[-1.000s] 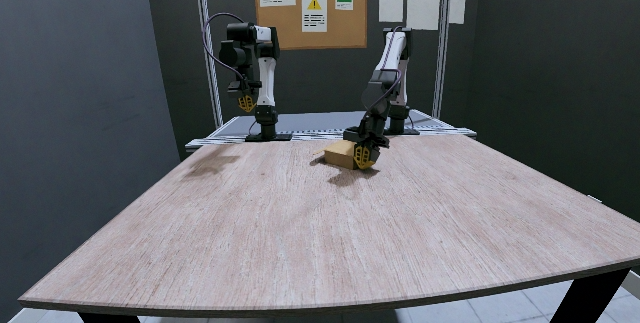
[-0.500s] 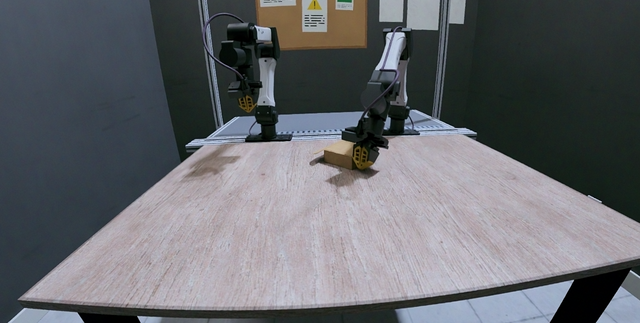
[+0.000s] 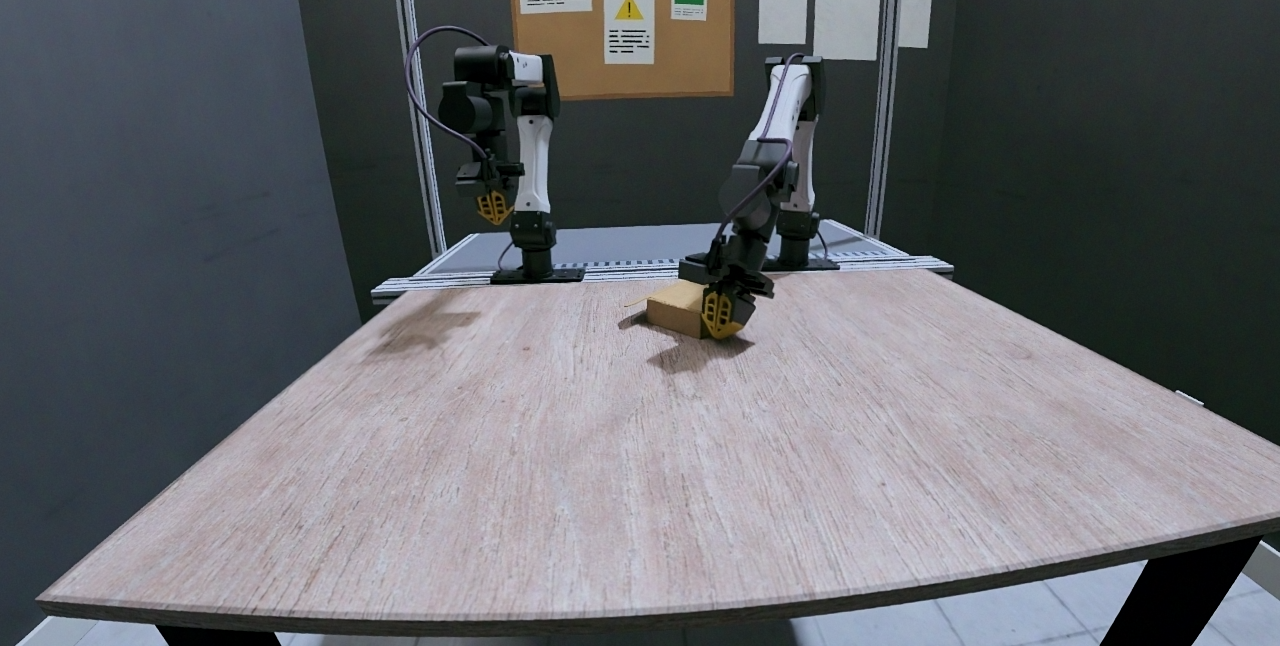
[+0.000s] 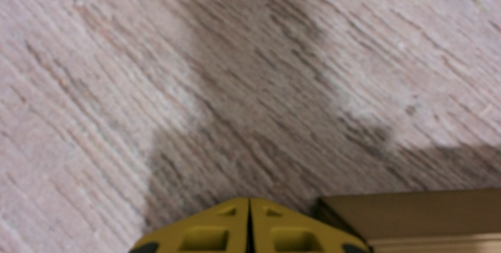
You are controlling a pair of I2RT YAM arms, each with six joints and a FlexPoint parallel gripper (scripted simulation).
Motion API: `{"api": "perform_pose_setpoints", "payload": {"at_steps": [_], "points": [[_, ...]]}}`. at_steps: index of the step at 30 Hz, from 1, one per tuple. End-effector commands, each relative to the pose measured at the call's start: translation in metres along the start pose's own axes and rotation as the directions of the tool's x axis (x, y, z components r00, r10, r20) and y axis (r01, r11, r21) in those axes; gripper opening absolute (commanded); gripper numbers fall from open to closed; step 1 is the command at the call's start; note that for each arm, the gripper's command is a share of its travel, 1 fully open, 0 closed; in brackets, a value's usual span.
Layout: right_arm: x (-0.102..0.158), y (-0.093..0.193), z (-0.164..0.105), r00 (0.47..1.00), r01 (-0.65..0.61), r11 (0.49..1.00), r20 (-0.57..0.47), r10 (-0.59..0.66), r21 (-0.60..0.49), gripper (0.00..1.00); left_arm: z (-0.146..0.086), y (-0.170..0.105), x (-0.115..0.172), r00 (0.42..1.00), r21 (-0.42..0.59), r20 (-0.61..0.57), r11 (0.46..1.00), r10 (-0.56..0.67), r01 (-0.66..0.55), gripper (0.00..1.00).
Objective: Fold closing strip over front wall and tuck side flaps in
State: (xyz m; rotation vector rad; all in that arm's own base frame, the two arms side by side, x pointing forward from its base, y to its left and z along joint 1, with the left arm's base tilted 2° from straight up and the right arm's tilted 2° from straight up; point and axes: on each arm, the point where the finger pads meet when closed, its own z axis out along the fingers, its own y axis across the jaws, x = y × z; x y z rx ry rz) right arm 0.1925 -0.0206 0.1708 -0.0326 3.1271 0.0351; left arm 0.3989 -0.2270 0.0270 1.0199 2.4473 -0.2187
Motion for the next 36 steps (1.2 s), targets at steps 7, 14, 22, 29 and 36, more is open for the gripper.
{"api": "perform_pose_setpoints", "payload": {"at_steps": [7,14,22,29,36], "points": [[0.001,0.000,-0.002,1.000,0.004,1.000,0.008,-0.004,-0.001,0.00,0.006,-0.011,-0.004,0.999,0.036,-0.005,0.998,0.042,-0.041,0.00],[0.001,0.000,-0.002,1.000,0.004,1.000,0.008,-0.004,-0.001,0.00,0.006,-0.013,-0.008,0.998,0.045,0.001,0.997,0.060,-0.060,0.00],[0.001,0.000,-0.002,1.000,0.004,1.000,0.008,-0.004,-0.001,0.00,0.008,-0.016,-0.007,0.997,0.057,-0.004,0.995,0.078,-0.077,0.00],[0.001,0.000,-0.002,1.000,0.004,1.000,0.008,-0.004,-0.001,0.00,0.006,-0.018,-0.009,0.996,0.062,0.002,0.994,0.090,-0.090,0.00],[0.001,0.000,-0.002,1.000,0.004,1.000,0.008,-0.004,-0.001,0.00,0.008,-0.020,-0.009,0.995,0.071,0.000,0.992,0.102,-0.102,0.00]]}}
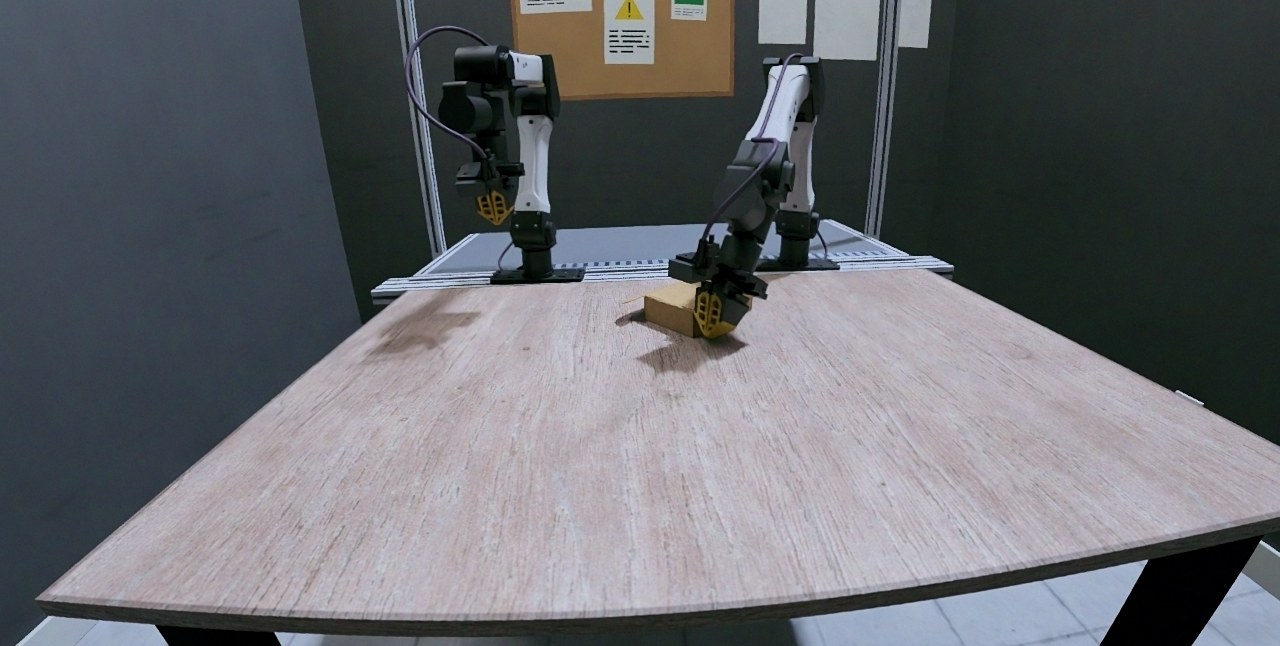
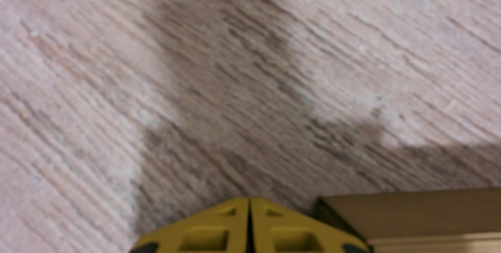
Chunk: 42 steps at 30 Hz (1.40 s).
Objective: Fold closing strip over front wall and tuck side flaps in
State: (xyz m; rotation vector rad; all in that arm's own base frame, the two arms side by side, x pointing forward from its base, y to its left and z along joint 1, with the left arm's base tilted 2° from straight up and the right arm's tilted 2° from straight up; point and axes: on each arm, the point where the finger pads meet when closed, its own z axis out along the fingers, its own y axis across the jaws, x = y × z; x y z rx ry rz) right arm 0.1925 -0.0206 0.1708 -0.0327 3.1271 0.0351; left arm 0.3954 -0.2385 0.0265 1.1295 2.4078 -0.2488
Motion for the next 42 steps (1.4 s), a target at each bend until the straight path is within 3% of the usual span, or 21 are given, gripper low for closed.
{"api": "perform_pose_setpoints", "payload": {"at_steps": [1,38,42], "points": [[0.001,0.000,-0.002,1.000,0.004,1.000,0.008,-0.004,-0.001,0.00,0.005,-0.008,-0.008,0.999,0.028,0.003,0.999,0.033,-0.033,0.00],[0.001,0.000,-0.002,1.000,0.004,1.000,0.008,-0.004,-0.001,0.00,0.009,-0.022,-0.006,0.994,0.078,-0.006,0.991,0.109,-0.108,0.00],[0.001,0.000,-0.002,1.000,0.004,1.000,0.008,-0.004,-0.001,0.00,0.007,-0.007,-0.010,0.995,0.065,0.005,0.993,0.096,-0.096,0.00]]}}
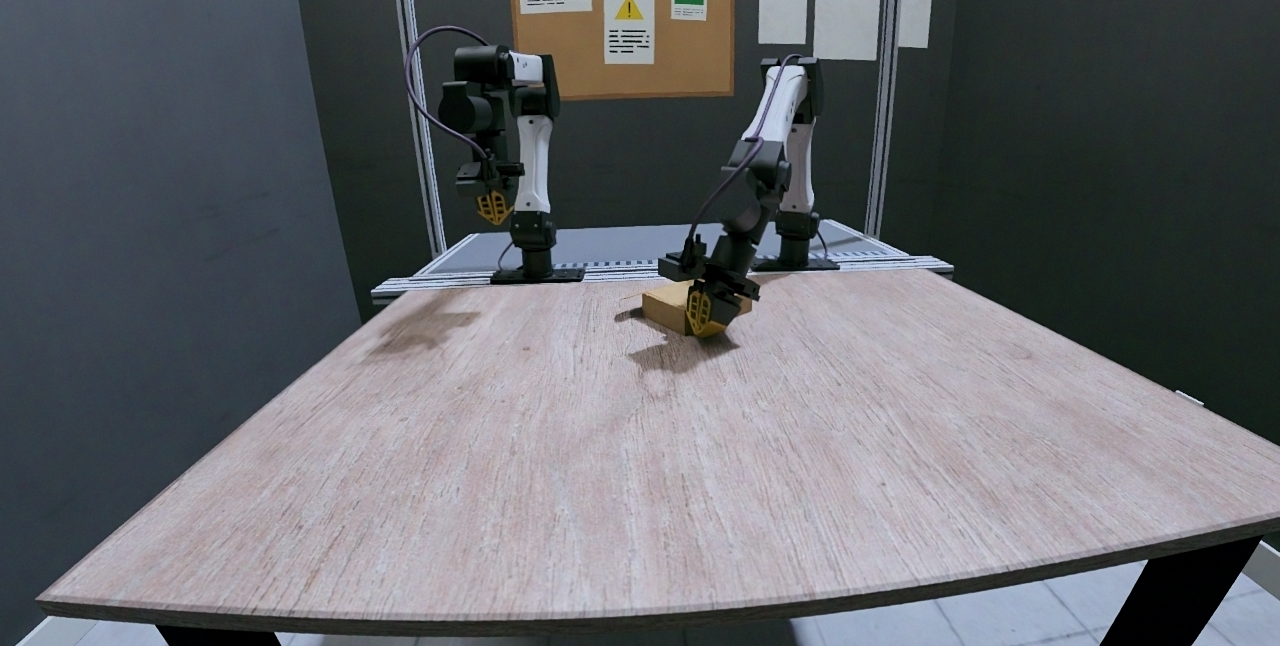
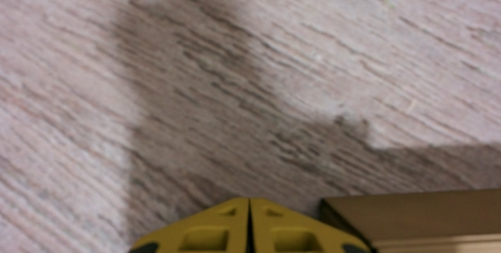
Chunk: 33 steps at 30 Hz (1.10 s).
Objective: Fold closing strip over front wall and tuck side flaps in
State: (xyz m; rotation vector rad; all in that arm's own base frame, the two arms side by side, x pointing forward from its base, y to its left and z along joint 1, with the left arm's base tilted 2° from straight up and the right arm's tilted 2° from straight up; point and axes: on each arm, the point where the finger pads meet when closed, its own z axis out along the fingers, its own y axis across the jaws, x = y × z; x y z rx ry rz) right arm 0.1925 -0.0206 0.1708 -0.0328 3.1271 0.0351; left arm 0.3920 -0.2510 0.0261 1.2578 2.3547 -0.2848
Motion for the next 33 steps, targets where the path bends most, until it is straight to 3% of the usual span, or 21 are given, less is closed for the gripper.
{"api": "perform_pose_setpoints", "payload": {"at_steps": [1,33], "points": [[0.001,0.000,-0.002,1.000,0.004,1.000,0.008,-0.004,-0.001,0.00,0.003,0.005,-0.003,1.000,0.012,0.001,1.000,0.005,-0.005,0.00],[0.001,0.000,-0.002,1.000,0.004,1.000,0.008,-0.004,-0.001,0.00,0.004,0.042,-0.003,1.000,0.013,0.001,1.000,0.006,-0.006,0.00]]}}
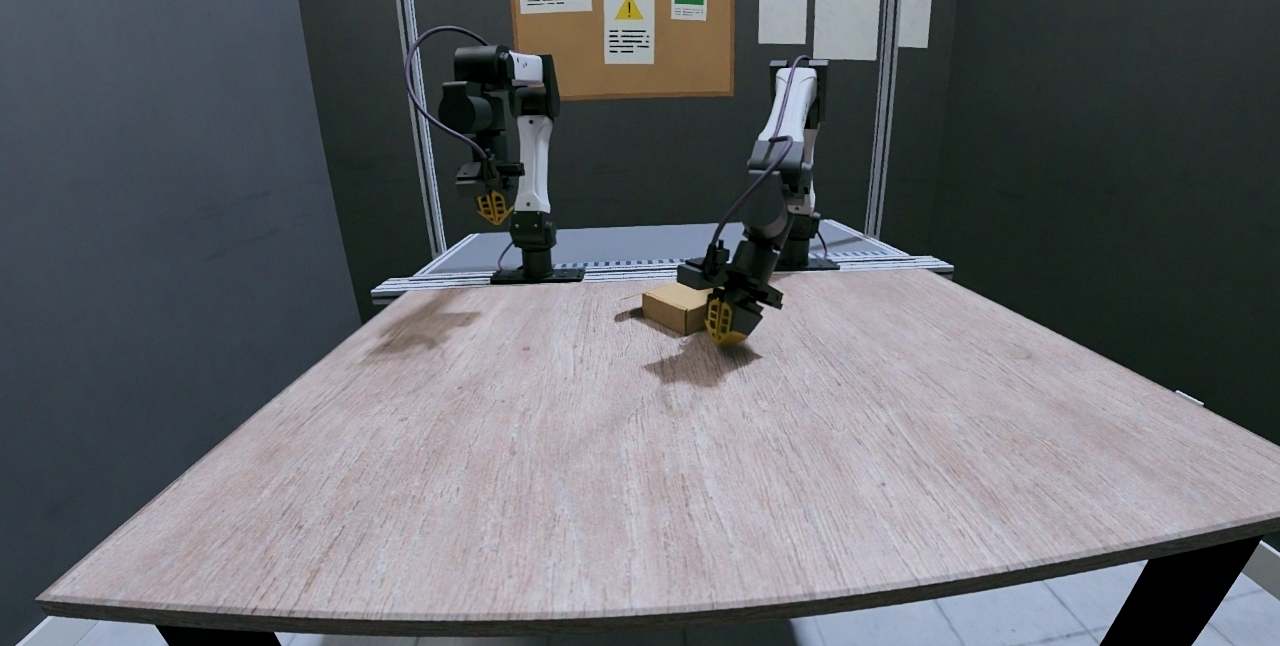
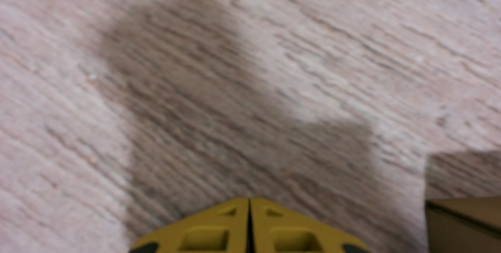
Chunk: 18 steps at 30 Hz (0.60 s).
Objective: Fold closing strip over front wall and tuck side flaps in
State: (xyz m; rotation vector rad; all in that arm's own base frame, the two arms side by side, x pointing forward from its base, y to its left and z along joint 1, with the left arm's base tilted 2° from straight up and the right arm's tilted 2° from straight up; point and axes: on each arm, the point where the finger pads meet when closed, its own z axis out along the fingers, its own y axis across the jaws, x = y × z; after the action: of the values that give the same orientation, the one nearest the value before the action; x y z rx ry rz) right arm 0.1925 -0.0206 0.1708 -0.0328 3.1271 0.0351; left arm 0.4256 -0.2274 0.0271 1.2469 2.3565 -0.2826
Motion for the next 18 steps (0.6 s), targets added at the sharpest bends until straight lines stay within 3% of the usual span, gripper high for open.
{"api": "perform_pose_setpoints", "payload": {"at_steps": [1,3,18], "points": [[0.001,0.000,-0.002,1.000,0.004,1.000,0.008,-0.004,-0.001,0.00,0.005,0.001,-0.004,1.000,0.019,-0.001,1.000,0.016,-0.016,0.00],[0.001,0.000,-0.002,1.000,0.004,1.000,0.008,-0.004,-0.001,0.00,-0.027,0.004,-0.026,0.998,-0.010,0.053,0.999,0.035,-0.034,0.00],[0.001,0.000,-0.002,1.000,0.004,1.000,0.008,-0.004,-0.001,0.00,-0.062,-0.001,-0.046,0.998,-0.007,0.048,0.999,0.032,-0.032,0.00]]}}
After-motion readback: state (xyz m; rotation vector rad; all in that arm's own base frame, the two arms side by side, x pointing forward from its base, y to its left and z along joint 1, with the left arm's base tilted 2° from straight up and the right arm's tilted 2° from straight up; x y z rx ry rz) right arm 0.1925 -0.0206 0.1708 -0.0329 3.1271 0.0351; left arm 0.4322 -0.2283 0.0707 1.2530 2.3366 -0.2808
